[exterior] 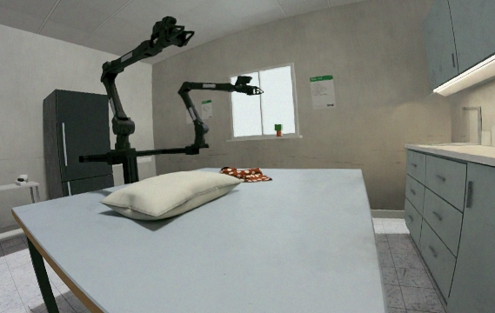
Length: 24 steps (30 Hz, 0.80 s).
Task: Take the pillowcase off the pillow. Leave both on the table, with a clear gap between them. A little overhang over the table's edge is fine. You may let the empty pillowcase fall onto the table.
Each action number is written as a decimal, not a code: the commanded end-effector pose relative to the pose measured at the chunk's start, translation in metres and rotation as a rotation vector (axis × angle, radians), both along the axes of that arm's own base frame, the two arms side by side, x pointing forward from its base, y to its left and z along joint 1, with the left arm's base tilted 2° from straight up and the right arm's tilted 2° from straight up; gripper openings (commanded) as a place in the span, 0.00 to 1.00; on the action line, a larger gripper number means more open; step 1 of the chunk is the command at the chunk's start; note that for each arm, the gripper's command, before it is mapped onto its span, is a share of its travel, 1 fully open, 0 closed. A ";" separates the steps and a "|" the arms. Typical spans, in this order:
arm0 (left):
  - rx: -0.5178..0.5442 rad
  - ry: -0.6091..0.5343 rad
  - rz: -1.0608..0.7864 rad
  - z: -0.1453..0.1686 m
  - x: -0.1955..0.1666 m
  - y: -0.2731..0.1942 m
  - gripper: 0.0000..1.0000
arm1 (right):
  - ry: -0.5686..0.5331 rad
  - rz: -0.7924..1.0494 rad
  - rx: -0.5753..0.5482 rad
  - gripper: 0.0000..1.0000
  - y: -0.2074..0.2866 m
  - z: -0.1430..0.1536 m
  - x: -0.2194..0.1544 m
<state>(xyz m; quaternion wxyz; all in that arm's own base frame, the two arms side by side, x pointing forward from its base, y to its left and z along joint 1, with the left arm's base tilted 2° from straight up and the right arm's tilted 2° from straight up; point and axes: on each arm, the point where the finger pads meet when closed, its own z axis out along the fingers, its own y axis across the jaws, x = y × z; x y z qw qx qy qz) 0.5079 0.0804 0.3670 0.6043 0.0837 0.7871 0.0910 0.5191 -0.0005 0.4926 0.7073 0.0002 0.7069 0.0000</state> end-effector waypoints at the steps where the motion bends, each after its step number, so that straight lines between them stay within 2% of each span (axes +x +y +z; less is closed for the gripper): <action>1: -0.075 -0.122 0.020 0.063 0.020 -0.011 0.60 | -0.019 -0.001 -0.010 0.60 -0.002 0.009 0.004; 4: -0.131 -0.176 0.014 0.089 0.023 -0.031 0.60 | -0.018 0.000 -0.010 0.60 -0.001 0.009 0.004; 5: -0.149 -0.229 0.006 0.116 0.014 -0.040 0.60 | -0.019 0.000 -0.010 0.60 -0.001 0.009 0.004; 10: -0.263 -0.315 -0.009 0.157 0.017 -0.072 0.60 | -0.015 -0.001 -0.010 0.60 -0.002 0.007 0.004; 16: -0.296 -0.333 -0.003 0.166 0.020 -0.081 0.60 | -0.024 -0.001 -0.010 0.60 -0.002 0.012 0.003; 18: -0.277 -0.291 0.025 0.146 0.022 -0.071 0.60 | -0.025 -0.001 -0.010 0.60 -0.002 0.013 0.003; 19: -0.235 -0.264 0.013 0.131 0.021 -0.072 0.60 | -0.024 -0.001 -0.010 0.60 -0.002 0.013 0.003; 20: -0.229 -0.349 -0.018 0.180 0.009 -0.082 0.60 | -0.023 -0.002 -0.010 0.60 -0.002 0.012 0.003; 21: -0.229 -0.379 -0.032 0.191 0.004 -0.087 0.60 | -0.023 -0.002 -0.010 0.60 -0.002 0.012 0.003; 24: -0.228 -0.369 -0.033 0.187 0.006 -0.086 0.60 | -0.024 -0.002 -0.010 0.60 -0.003 0.013 0.003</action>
